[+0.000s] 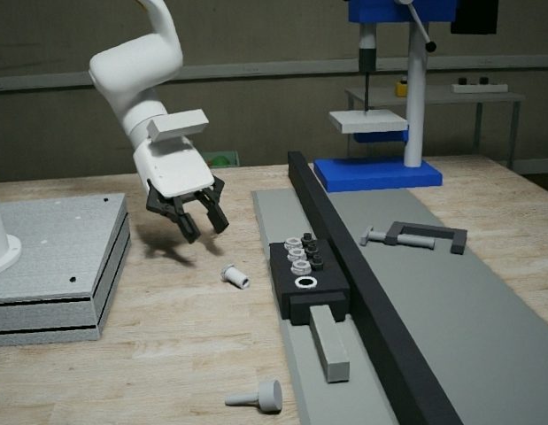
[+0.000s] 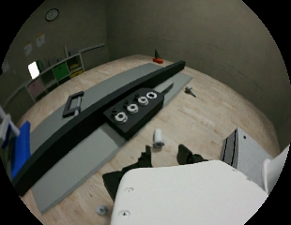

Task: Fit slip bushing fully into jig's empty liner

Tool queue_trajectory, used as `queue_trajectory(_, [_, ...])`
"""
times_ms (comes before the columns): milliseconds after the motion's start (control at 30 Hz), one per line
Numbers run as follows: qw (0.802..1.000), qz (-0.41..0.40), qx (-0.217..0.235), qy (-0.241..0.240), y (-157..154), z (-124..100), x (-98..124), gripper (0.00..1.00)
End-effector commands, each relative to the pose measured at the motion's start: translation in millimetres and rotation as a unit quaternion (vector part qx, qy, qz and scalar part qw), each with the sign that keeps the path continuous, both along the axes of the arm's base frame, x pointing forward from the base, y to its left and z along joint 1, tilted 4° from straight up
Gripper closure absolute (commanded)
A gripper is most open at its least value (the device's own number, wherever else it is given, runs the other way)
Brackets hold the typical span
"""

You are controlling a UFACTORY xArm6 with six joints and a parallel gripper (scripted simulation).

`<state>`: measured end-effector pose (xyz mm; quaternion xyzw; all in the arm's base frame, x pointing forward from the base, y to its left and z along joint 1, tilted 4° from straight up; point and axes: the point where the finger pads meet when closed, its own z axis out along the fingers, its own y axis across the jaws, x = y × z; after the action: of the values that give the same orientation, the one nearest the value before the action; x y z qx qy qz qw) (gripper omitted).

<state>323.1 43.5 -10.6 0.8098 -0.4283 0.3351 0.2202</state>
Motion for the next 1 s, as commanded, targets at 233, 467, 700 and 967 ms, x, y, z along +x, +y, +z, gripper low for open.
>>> queue_trajectory(233, [1.0,-0.015,-0.003,-0.009,-4,-13,3,0.47])
queue_trajectory(467, [1.0,-0.015,-0.003,-0.009,-14,-23,8,0.47])
queue_trajectory(700, [1.0,-0.015,-0.003,-0.009,-18,-27,10,0.47])
queue_trajectory(967, [1.0,-0.015,-0.003,-0.009,-30,-39,16,0.47])
